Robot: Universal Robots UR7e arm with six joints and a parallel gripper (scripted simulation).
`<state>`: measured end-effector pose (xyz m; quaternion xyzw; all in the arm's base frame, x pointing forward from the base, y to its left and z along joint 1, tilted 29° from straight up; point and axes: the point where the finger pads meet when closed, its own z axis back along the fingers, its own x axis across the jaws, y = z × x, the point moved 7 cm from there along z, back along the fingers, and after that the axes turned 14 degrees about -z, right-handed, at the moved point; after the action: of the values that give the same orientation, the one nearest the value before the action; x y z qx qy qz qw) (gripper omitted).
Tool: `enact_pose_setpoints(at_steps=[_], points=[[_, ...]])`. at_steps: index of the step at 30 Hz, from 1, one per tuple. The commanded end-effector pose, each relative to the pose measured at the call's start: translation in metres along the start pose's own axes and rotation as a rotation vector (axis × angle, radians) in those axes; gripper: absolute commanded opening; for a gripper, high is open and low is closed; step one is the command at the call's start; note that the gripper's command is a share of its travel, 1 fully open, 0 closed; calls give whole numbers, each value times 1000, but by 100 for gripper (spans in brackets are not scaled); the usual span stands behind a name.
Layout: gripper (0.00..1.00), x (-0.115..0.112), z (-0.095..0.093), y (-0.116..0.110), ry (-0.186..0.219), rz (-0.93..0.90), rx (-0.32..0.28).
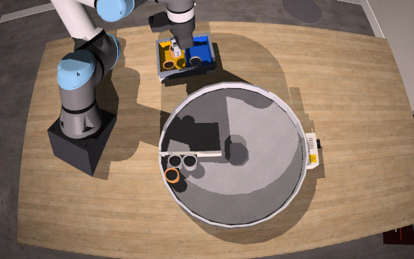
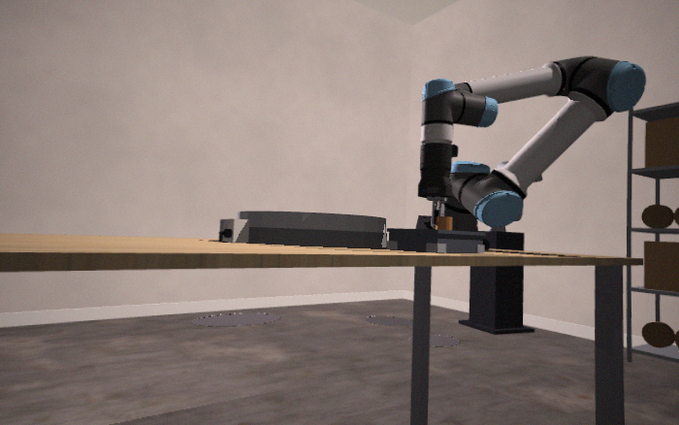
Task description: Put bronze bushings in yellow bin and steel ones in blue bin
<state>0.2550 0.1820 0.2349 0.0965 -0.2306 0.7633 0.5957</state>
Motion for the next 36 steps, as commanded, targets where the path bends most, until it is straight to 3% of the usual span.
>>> enact_pose_setpoints(at_steps=[1,36], points=[[0,0,-3,0,1,-2,2],[0,0,-20,0,1,-1,0]])
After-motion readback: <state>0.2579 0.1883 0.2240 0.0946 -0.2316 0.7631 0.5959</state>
